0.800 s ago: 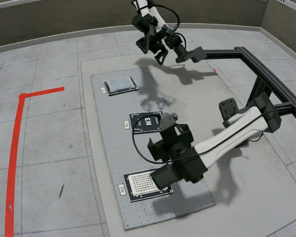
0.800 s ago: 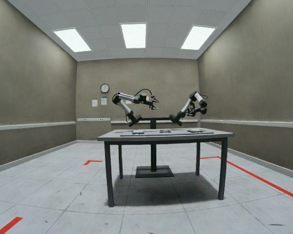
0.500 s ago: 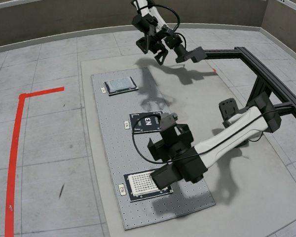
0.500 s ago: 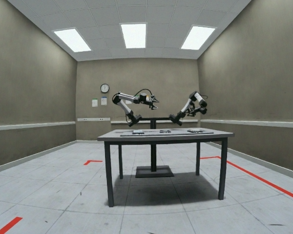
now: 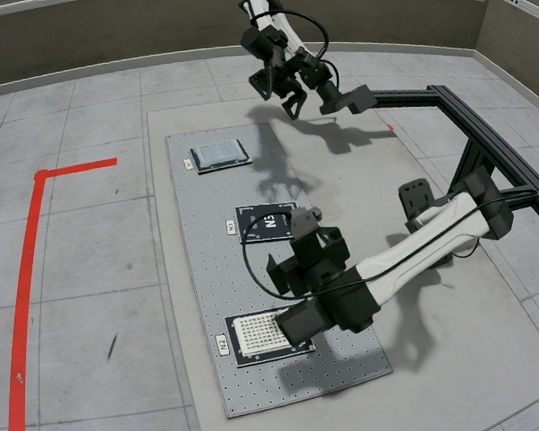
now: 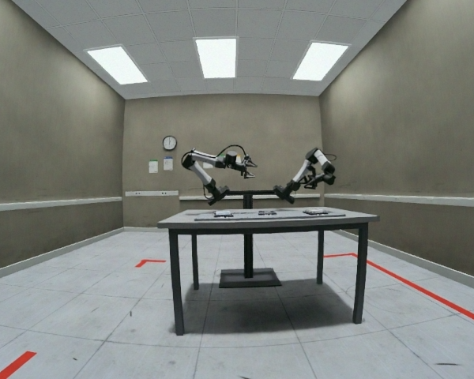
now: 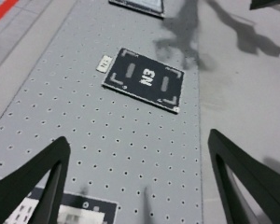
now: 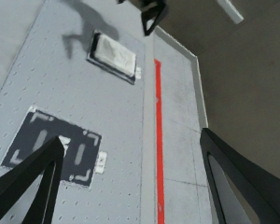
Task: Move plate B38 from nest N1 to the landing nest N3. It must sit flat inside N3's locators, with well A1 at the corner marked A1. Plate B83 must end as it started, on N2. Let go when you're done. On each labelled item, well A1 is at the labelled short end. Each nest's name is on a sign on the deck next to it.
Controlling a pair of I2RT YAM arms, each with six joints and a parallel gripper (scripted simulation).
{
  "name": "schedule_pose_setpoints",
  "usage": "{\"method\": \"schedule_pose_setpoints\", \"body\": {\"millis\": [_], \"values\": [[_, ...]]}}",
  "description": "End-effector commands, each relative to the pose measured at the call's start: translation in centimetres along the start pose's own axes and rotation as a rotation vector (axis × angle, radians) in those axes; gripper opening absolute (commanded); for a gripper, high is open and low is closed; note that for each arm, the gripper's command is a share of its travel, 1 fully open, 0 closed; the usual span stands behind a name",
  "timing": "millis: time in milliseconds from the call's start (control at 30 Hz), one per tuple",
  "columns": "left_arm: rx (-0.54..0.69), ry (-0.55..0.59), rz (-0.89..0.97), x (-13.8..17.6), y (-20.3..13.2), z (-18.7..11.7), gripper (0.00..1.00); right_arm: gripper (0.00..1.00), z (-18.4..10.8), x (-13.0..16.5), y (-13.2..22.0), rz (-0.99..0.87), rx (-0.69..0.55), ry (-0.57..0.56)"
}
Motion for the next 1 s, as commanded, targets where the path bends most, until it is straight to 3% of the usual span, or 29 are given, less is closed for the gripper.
{"method": "schedule_pose_setpoints", "body": {"millis": [0,233,300,767,867,967], "values": [[-0.164,-0.043,0.009,-0.3,0.9,-1.1,1.00,1.00,-1.7,1.6,1.1,-0.010,-0.033,0.051],[-0.535,-0.099,-0.070,1.8,0.3,-2.7,1.00,1.00,-7.0,5.5,4.3,-0.013,-0.094,0.156],[-0.535,-0.099,-0.070,1.8,0.3,-2.7,1.00,1.00,-7.0,5.5,4.3,-0.013,-0.094,0.156],[-1.110,-0.191,-0.193,5.0,-1.7,-3.0,1.00,1.00,-14.6,11.1,8.0,-0.005,-0.123,0.283],[-1.147,-0.198,-0.199,5.2,-1.8,-3.1,1.00,1.00,-15.1,11.4,8.1,-0.006,-0.120,0.293],[-1.263,-0.218,-0.230,6.0,-1.7,-3.0,1.00,1.00,-16.5,12.5,8.7,-0.008,-0.123,0.319]]}}
Point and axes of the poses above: on each arm, the point where the finger pads meet when closed, its own z axis out along the fingers, its own y axis across the jaws, x = y × z, the point moved 6 cm from there along -z, back along the fingers, and after that the axes turned 1 degree about -z, right-handed, at the moved point
